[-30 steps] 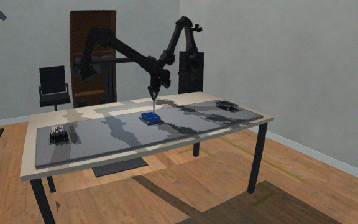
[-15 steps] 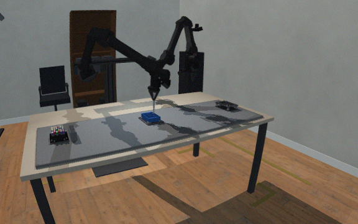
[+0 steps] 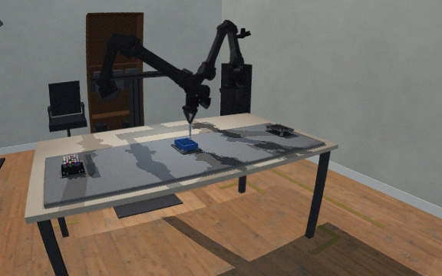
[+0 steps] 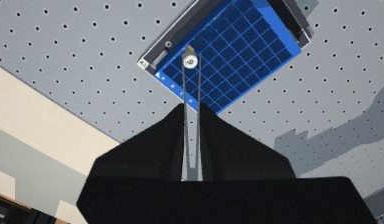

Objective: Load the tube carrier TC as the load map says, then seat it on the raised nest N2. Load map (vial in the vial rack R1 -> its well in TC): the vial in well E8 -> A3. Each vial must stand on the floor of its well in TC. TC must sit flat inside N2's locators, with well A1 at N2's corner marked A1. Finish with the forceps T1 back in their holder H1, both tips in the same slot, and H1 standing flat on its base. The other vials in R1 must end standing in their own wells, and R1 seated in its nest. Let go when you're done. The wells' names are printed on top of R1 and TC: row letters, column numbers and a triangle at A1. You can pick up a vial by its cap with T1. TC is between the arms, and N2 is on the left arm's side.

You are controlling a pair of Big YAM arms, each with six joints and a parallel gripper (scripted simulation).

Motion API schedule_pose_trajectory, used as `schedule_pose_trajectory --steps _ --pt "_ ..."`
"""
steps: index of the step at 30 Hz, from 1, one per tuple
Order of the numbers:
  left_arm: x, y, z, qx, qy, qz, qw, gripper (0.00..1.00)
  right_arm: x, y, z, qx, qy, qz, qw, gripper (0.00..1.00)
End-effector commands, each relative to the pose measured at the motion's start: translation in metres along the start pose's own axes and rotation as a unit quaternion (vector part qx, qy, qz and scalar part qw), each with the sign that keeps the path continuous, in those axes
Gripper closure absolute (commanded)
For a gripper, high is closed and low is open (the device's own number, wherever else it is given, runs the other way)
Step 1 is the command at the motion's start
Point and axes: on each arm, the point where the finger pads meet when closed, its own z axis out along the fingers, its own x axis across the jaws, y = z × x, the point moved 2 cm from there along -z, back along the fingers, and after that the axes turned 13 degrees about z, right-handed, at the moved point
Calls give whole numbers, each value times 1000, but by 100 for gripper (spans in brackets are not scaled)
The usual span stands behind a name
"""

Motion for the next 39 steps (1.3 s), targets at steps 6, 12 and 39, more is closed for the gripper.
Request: schedule_pose_trajectory --steps 6,12,39 --pt "4 7 -5 -7 1 2 1000 0 6 6 -30 -18 6 1 1000 89" --pt "4 7 -5 -7 1 2 1000 0 6 6 -33 -19 6 2 1000 89" --pt "4 7 -5 -7 1 2 1000 0 5 2 -50 -21 7 5 1000 89"
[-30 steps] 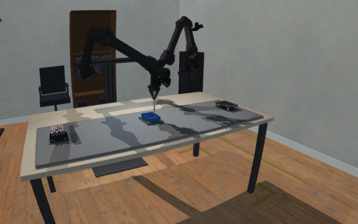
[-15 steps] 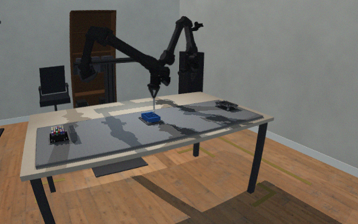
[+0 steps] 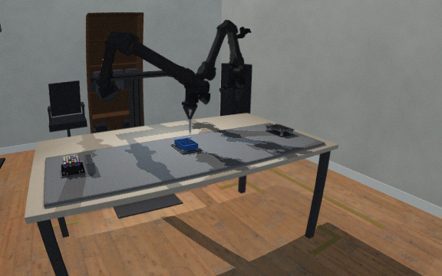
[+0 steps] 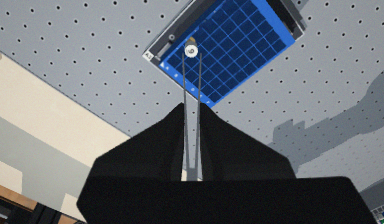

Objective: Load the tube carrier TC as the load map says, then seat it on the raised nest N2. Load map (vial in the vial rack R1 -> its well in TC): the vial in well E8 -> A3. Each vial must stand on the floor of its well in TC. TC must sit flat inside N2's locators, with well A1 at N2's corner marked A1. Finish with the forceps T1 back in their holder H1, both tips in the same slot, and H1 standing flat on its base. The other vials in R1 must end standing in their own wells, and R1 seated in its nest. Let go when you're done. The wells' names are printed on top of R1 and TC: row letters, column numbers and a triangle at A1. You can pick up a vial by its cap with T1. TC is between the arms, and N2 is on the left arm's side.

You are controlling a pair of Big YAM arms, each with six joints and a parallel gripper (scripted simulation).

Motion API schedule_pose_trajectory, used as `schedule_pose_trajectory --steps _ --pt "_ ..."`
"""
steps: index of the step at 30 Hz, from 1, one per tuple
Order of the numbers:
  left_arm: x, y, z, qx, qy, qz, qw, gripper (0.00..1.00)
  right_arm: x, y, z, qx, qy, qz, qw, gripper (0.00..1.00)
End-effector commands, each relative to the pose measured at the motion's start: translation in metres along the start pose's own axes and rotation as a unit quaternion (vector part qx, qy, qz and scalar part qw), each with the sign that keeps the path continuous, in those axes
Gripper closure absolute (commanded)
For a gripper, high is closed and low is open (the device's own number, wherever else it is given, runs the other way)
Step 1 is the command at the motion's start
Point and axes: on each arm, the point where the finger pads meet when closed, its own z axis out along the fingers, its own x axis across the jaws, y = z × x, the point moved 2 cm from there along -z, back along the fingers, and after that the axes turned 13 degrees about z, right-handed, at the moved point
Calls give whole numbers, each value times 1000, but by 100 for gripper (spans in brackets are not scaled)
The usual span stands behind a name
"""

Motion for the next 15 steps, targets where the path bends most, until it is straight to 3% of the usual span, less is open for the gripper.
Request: schedule_pose_trajectory --steps 1,15 --pt "4 7 -5 -7 1 2 1000 0 5 5 -27 -17 5 0 1000 89" --pt "4 7 -5 -7 1 2 1000 0 4 5 -35 -18 6 1 1000 89"
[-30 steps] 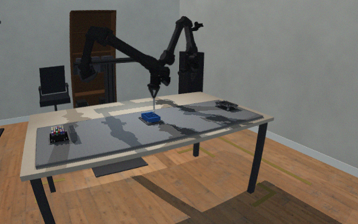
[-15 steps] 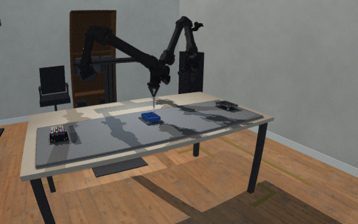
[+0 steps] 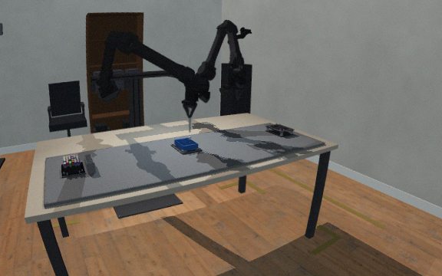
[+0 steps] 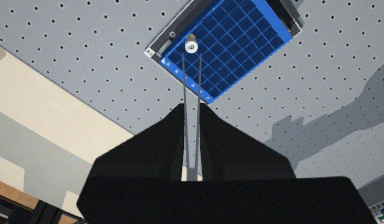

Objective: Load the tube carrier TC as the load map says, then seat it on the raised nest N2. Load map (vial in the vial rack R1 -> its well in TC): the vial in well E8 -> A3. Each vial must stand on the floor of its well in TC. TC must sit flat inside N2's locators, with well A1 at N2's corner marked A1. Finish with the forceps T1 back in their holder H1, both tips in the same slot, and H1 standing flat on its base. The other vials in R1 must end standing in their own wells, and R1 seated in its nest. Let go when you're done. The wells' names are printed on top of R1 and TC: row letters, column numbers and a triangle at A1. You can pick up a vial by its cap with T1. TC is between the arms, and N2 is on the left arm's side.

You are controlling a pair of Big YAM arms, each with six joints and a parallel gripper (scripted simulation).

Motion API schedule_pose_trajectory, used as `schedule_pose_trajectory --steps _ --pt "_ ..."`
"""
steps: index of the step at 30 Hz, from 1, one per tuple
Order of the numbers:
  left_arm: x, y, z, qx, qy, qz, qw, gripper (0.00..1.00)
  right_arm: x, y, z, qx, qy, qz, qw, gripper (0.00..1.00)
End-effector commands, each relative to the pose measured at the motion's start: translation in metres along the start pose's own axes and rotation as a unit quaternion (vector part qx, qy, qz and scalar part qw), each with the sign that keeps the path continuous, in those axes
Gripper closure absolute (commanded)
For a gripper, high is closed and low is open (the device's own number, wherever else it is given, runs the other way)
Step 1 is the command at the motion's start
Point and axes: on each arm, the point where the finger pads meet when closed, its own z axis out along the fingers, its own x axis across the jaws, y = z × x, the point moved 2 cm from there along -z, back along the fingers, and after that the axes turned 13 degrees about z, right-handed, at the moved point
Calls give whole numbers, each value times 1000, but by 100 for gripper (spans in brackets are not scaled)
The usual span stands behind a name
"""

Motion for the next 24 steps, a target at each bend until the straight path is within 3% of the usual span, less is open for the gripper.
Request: schedule_pose_trajectory --steps 1,24 --pt "4 7 -5 -7 1 2 1000 0 4 6 -26 -17 5 0 1000 89" --pt "4 7 -5 -7 1 2 1000 0 4 5 -26 -17 5 -3 1000 89"
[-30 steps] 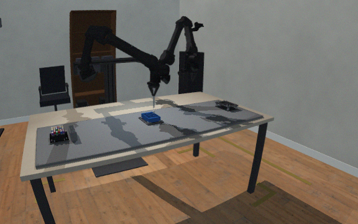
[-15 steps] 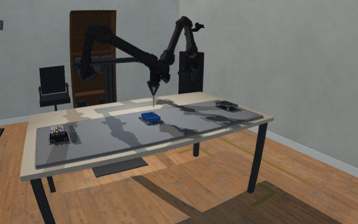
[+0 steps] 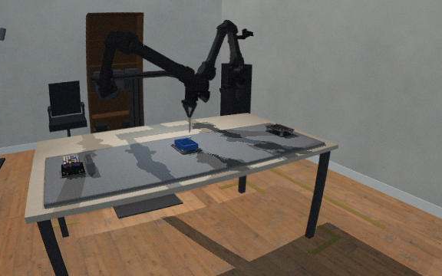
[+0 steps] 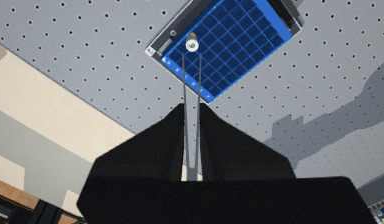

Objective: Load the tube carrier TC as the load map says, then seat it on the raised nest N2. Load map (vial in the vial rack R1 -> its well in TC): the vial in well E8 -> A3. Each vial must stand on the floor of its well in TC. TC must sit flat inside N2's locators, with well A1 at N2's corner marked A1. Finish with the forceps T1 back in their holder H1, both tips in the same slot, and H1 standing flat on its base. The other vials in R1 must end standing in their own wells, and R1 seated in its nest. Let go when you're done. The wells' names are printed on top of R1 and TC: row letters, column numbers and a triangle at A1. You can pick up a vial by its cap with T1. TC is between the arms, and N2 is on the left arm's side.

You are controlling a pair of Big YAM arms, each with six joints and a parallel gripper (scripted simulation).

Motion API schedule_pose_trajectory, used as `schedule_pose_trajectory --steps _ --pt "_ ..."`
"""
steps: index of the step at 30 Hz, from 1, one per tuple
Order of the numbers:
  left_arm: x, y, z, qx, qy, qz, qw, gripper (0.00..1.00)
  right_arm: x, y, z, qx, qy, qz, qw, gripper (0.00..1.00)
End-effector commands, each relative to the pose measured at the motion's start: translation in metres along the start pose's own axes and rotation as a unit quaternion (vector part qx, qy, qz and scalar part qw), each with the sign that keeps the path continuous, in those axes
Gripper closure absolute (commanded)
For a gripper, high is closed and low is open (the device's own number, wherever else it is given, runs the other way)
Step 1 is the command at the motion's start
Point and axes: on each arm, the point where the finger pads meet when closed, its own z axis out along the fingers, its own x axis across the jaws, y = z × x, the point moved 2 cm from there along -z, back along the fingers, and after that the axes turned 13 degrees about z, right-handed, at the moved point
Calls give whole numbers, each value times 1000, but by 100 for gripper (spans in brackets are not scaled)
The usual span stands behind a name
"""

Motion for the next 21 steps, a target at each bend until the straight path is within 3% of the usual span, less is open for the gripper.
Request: schedule_pose_trajectory --steps 1,21 --pt "4 7 -5 -7 1 2 1000 0 4 6 -24 -17 5 -2 1000 89" --pt "4 7 -5 -7 1 2 1000 0 4 8 -24 -18 6 -2 1000 89"
